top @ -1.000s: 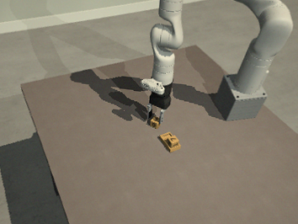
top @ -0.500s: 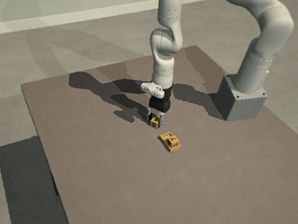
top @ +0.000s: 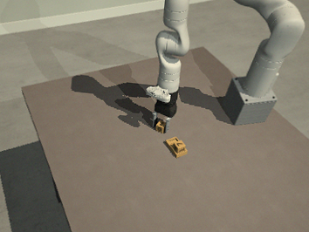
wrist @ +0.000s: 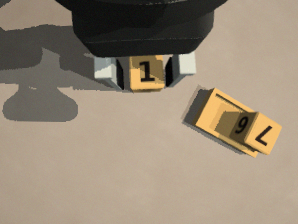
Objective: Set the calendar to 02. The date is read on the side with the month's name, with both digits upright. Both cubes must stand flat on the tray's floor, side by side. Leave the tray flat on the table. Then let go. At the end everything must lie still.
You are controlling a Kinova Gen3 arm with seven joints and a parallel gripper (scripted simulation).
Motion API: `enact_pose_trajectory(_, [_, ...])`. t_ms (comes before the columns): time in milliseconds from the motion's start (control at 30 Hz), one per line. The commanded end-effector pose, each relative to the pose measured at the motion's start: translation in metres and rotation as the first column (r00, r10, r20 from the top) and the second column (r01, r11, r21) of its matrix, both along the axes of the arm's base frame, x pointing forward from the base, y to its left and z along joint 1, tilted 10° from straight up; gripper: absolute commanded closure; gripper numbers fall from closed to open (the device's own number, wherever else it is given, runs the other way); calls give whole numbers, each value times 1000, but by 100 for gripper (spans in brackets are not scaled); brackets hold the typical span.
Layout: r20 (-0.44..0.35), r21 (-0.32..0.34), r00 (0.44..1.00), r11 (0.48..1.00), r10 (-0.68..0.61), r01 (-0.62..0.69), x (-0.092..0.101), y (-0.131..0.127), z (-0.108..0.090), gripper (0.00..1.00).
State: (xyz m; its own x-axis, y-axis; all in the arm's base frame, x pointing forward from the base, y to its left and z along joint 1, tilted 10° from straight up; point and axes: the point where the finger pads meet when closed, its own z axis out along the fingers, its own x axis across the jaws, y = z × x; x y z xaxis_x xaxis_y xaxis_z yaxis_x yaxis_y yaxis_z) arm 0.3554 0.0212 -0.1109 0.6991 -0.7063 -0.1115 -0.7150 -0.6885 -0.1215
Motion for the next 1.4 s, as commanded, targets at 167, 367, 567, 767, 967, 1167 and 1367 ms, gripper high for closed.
enact_pose_trajectory(167, [0, 3, 1000, 1000, -9, 8, 0, 1, 0, 10])
enact_pose_trajectory(367, [0, 3, 1000, 1000, -9, 8, 0, 1, 0, 10])
enact_pose_trajectory(567, [0, 3, 1000, 1000, -9, 8, 0, 1, 0, 10])
enact_pose_trajectory(767, [0, 3, 1000, 1000, -9, 8, 0, 1, 0, 40])
enact_pose_trajectory(967, [0, 3, 1000, 1000, -9, 8, 0, 1, 0, 40])
enact_pose_trajectory(1167, [0, 3, 1000, 1000, -9, 8, 0, 1, 0, 40])
enact_pose_trajectory(1367, [0, 3, 1000, 1000, -9, 8, 0, 1, 0, 40])
